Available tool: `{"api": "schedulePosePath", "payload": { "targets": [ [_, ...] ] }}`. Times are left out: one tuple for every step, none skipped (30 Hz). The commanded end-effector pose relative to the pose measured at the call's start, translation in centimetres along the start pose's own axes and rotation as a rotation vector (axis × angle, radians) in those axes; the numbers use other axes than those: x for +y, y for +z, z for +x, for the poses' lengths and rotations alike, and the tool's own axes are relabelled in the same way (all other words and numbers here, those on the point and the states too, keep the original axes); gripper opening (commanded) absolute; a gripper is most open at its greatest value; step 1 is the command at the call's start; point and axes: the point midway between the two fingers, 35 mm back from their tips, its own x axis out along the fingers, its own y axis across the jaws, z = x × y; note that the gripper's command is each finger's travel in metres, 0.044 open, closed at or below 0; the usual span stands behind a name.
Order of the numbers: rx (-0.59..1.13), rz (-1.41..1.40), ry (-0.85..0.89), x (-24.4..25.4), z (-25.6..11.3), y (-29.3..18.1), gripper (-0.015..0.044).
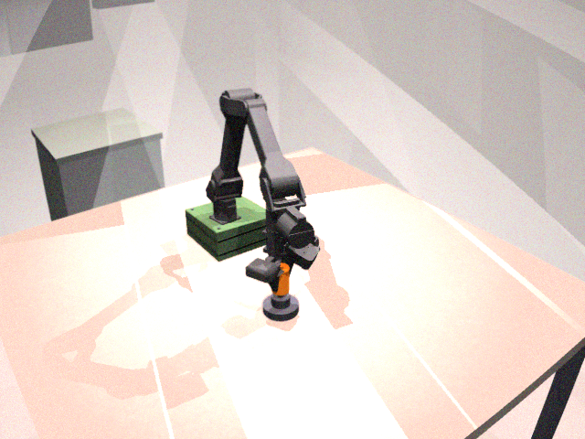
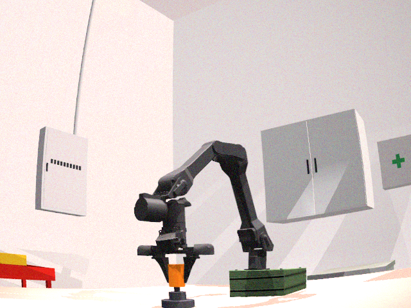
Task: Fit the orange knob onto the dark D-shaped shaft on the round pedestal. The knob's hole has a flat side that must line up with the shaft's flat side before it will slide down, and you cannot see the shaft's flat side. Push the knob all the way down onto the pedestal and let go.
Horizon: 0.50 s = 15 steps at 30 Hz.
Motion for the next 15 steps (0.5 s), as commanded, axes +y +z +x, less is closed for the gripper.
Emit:
{"api": "schedulePosePath", "payload": {
  "targets": [
    [-0.003,0.000,-0.004,-0.1,0.0,0.2,0.0000],
    [-0.003,0.000,-0.004,-0.1,0.1,0.2,0.0000],
    [-0.003,0.000,-0.004,-0.1,0.2,0.2,0.0000],
    [-0.003,0.000,-0.004,-0.1,0.4,0.2,0.0000],
    [-0.003,0.000,-0.004,-0.1,0.5,0.2,0.0000],
    [-0.003,0.000,-0.004,-0.1,0.6,0.2,0.0000],
    [-0.003,0.000,-0.004,-0.1,0.6,0.2,0.0000],
    [-0.003,0.000,-0.004,-0.1,0.7,0.2,0.0000],
    [-0.003,0.000,-0.004,-0.1,0.8,0.2,0.0000],
    [-0.003,0.000,-0.004,-0.1,0.9,0.2,0.0000],
    [-0.003,0.000,-0.004,-0.2,1.0,0.2,0.0000],
    [-0.003,0.000,-0.004,-0.2,1.0,0.2,0.0000],
    [-0.003,0.000,-0.004,-0.2,1.1,0.2,0.0000],
    [-0.003,0.000,-0.004,-0.2,1.2,0.2,0.0000],
    [-0.003,0.000,-0.004,-0.2,1.3,0.2,0.0000]
  ]
}}
